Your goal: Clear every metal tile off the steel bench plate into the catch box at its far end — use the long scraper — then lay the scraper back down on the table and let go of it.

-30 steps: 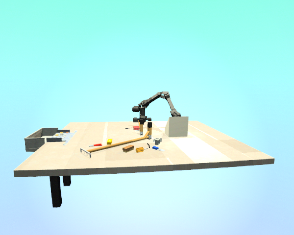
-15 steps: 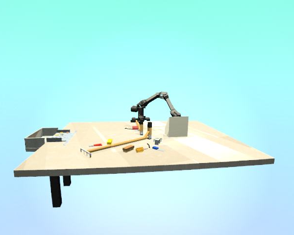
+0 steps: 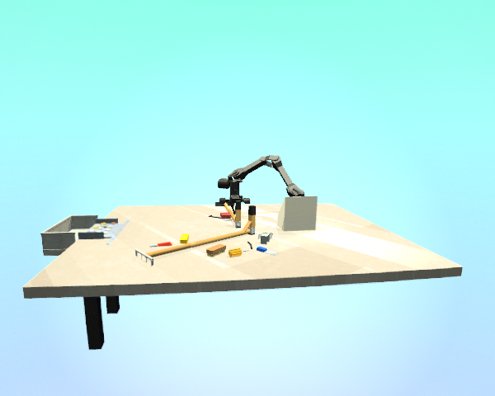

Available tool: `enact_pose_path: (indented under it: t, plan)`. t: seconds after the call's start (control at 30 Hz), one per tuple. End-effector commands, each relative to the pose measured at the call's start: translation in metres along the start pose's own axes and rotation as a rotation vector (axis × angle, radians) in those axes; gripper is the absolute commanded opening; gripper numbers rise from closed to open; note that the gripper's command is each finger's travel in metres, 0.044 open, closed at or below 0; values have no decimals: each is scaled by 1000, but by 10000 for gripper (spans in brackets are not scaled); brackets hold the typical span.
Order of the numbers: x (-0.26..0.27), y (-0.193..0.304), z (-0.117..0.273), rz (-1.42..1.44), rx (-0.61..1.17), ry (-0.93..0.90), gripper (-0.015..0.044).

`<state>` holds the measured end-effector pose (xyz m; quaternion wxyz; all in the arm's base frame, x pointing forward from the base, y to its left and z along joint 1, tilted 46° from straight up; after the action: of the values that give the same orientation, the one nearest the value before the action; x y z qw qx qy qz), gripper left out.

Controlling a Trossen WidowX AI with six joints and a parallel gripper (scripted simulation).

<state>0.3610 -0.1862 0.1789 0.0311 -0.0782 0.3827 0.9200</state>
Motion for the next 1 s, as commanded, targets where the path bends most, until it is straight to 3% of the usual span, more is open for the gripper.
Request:
enact_pose_path:
  t: [0.0, 0.97]
  plan:
    - [-6, 0, -2, -8, 4, -1, 0]
    - [-34, -5, -3, -9, 4, 0, 0]
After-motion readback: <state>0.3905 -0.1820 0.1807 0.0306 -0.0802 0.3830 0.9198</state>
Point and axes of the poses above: the point midway between the two fingers, 35 mm back from their tips, its own z axis back along the fingers, its own x axis across the jaws, y = z × x, the point moved 1 cm from there along z, back along the fingers, and after that the axes turned 4 degrees about -z, right-handed, at the moved point
